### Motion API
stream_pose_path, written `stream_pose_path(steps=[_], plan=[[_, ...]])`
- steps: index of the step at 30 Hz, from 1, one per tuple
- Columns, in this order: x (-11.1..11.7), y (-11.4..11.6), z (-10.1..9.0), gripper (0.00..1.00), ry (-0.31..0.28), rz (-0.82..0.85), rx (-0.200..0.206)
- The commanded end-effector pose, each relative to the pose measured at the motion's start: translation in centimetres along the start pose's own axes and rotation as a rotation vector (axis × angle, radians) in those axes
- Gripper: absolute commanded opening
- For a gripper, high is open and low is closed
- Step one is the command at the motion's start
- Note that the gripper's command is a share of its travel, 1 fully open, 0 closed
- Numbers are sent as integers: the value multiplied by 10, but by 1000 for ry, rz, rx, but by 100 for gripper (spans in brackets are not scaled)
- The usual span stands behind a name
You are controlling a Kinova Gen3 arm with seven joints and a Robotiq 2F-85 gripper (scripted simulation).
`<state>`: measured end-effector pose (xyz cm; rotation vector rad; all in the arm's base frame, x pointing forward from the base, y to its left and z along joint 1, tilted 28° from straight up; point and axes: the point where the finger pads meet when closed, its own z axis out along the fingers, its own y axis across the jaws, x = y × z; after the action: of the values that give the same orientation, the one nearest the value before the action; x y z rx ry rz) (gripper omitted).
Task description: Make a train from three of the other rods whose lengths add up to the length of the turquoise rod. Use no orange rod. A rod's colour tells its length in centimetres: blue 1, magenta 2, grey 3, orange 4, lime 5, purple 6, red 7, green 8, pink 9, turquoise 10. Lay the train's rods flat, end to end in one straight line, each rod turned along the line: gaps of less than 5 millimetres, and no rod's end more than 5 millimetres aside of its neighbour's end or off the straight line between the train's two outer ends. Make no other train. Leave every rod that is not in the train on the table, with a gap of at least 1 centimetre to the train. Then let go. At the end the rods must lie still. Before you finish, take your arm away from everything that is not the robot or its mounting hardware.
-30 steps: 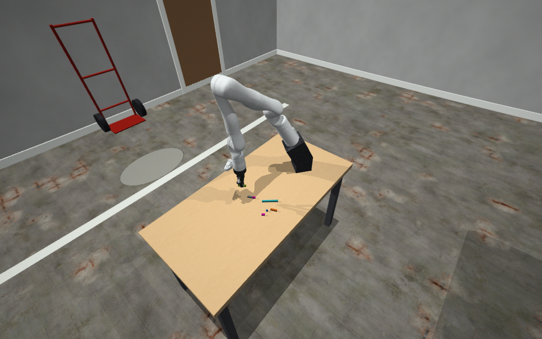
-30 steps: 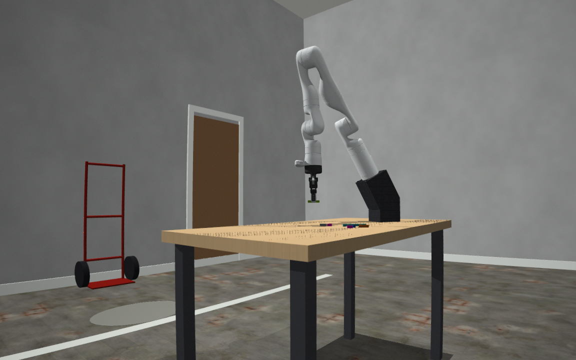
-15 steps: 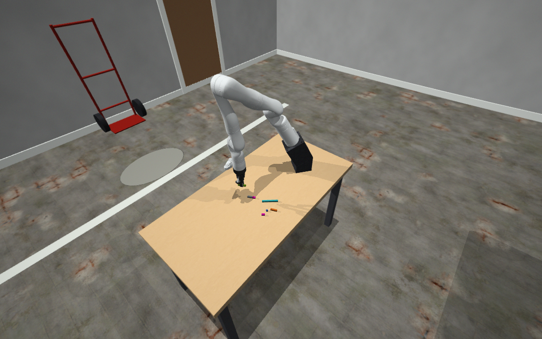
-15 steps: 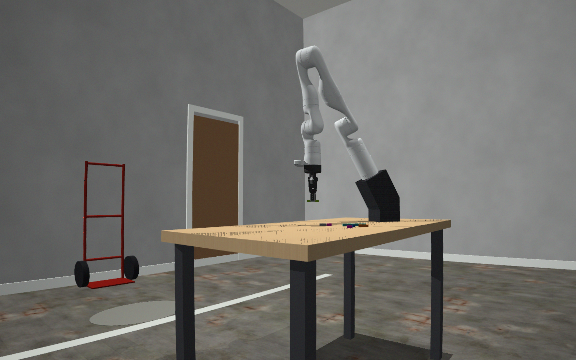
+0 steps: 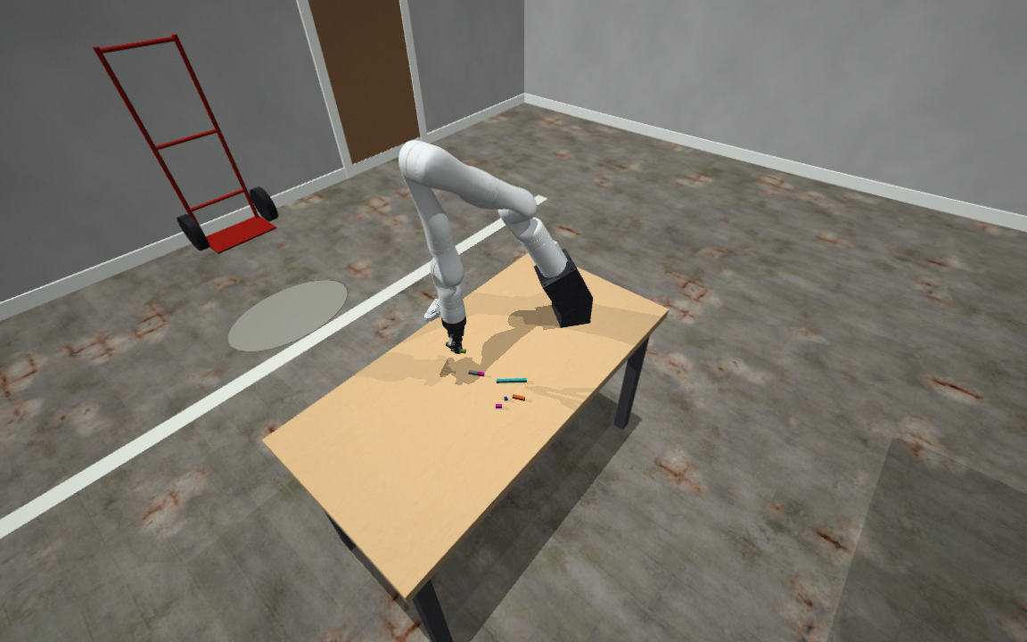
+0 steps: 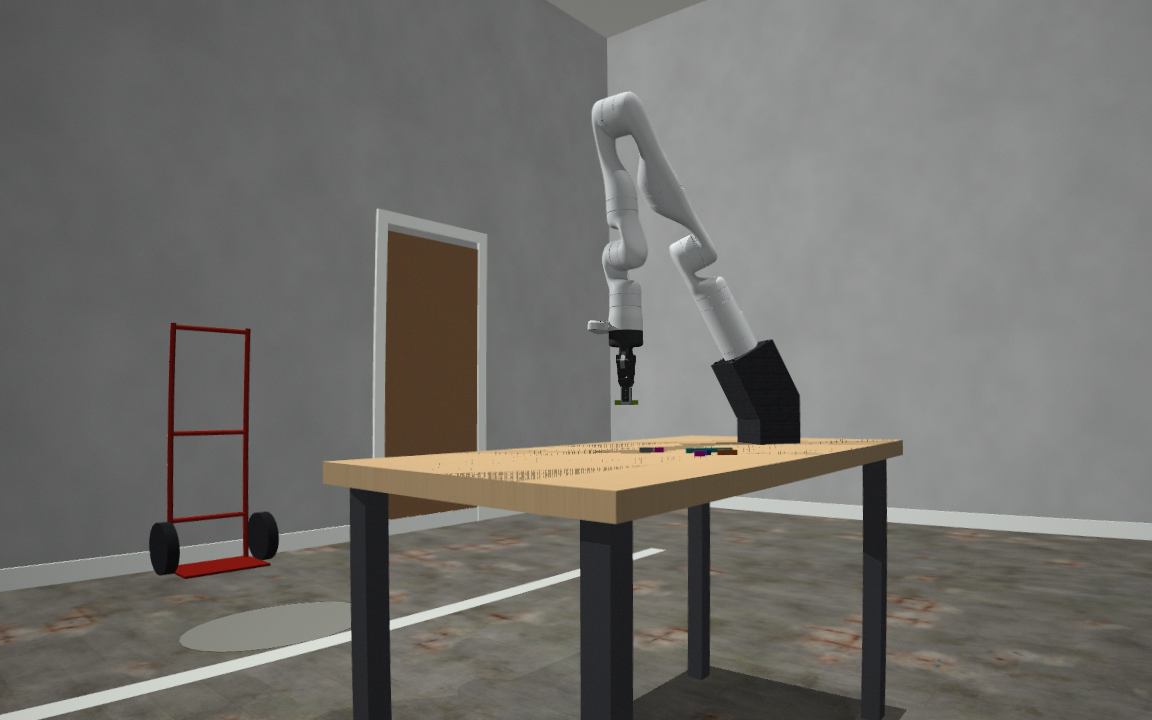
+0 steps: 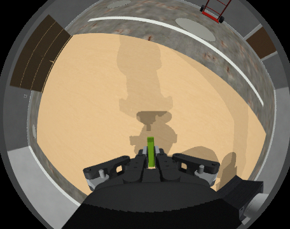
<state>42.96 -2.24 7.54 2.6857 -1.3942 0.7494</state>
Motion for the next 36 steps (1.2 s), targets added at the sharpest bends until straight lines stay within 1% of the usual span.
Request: stream_pose_path(steps=[1,22,28,34,36], plan=[[0,0,0,5,0,0,1],[0,0,2,5,1,0,1],[0,0,11,5,1,0,2],[0,0,28,5,1,0,2],[0,0,28,5,1,0,2]])
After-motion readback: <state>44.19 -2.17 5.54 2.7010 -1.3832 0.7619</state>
